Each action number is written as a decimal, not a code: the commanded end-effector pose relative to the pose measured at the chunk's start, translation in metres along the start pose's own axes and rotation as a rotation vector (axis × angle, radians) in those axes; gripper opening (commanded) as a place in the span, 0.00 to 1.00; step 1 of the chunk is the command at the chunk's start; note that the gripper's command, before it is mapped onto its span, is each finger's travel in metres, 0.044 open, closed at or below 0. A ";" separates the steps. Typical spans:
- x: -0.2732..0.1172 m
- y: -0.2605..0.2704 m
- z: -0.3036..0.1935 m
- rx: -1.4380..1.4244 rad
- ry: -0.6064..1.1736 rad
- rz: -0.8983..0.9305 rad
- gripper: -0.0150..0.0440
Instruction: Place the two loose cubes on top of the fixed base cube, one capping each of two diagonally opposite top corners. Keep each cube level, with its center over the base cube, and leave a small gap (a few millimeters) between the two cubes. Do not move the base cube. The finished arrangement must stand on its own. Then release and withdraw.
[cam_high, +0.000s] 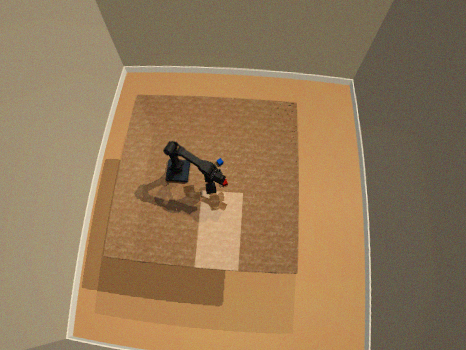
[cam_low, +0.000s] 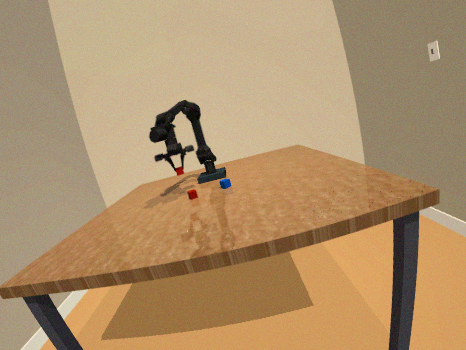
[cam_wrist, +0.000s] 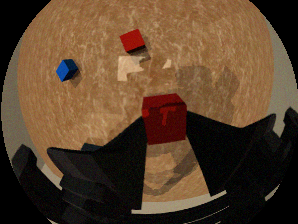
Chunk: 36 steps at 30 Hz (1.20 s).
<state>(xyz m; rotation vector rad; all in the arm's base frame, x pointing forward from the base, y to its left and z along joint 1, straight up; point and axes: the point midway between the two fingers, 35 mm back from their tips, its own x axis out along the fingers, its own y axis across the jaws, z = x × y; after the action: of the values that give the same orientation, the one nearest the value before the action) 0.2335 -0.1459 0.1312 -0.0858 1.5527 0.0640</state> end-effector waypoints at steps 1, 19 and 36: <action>-0.001 0.008 0.006 0.014 -0.003 -0.003 0.43; 0.011 0.055 0.037 0.101 -0.006 0.003 0.43; 0.022 0.106 0.057 0.183 -0.008 0.009 0.43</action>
<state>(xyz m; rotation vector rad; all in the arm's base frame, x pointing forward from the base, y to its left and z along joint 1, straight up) 0.2787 -0.0446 0.1123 0.0500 1.5413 -0.0578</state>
